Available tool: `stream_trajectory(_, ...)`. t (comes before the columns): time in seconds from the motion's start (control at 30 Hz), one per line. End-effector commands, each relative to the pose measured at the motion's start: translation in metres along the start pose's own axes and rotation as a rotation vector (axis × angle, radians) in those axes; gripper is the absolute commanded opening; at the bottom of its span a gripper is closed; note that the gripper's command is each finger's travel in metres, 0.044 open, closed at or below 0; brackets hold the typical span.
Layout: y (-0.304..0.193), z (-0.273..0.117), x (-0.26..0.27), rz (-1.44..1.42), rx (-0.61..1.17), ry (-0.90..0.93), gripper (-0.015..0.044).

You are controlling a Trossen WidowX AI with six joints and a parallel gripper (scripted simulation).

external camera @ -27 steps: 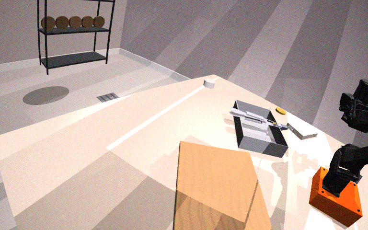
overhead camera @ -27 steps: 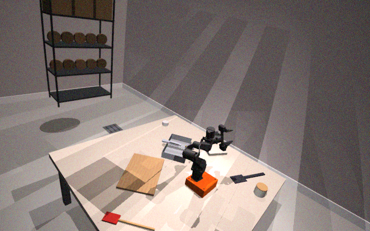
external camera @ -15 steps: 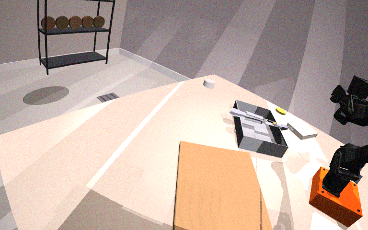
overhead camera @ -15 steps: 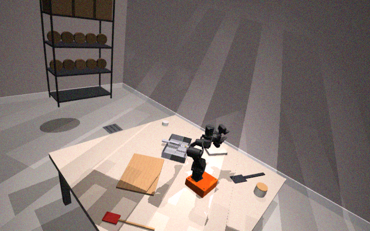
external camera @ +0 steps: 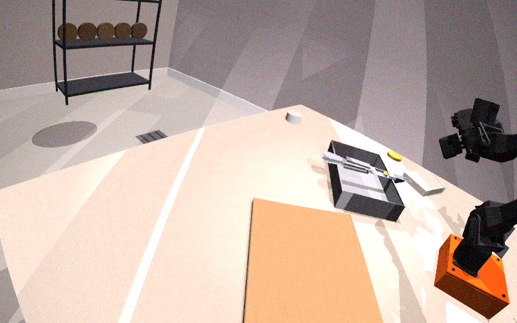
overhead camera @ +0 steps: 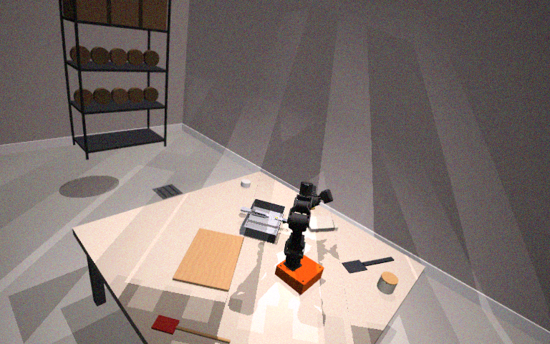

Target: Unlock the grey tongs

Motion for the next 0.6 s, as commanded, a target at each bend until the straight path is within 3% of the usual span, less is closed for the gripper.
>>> stream_trajectory(0.0,0.034,-0.003,0.047,0.537,0.048,0.302,0.026)
stream_trajectory(0.57,0.065,-0.032,0.106,1.183,0.411,0.563,0.026)
Point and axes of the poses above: the point midway between the two fingers, 35 mm back from their tips, its own z axis out along the fingers, its own x axis across the jaws, y = z × x, the point moved 8 cm from there along -z, back along the fingers, and after that the axes turned 12 degrees about -z, right-handed, at the moved point
